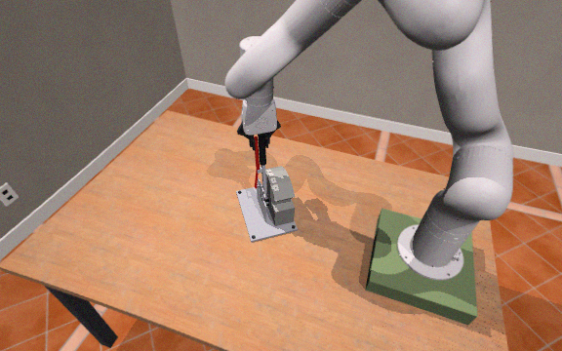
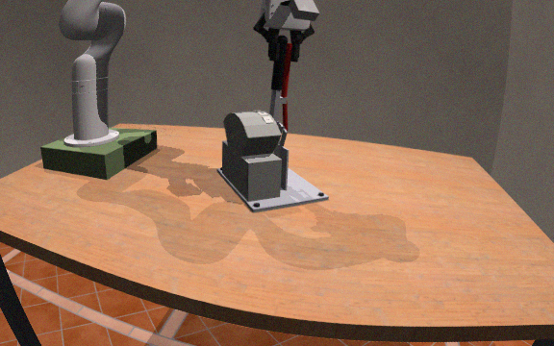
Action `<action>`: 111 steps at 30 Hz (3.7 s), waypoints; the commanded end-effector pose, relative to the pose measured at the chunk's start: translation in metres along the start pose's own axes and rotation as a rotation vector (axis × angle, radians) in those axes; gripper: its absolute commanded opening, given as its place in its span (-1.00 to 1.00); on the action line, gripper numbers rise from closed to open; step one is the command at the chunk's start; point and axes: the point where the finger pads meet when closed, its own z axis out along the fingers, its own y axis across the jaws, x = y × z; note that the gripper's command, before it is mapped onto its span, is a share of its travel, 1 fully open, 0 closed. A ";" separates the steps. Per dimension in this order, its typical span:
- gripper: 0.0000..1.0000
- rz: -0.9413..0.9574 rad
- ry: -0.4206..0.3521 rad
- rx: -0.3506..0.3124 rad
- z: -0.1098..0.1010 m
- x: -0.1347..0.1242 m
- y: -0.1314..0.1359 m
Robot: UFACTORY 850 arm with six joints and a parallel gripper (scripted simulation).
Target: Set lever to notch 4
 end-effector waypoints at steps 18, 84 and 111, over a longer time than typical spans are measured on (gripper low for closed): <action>-1.00 0.000 0.000 0.001 0.000 0.000 0.000; -1.00 0.000 0.000 0.001 0.002 -0.080 0.000; -1.00 0.000 0.000 0.001 0.005 -0.095 0.000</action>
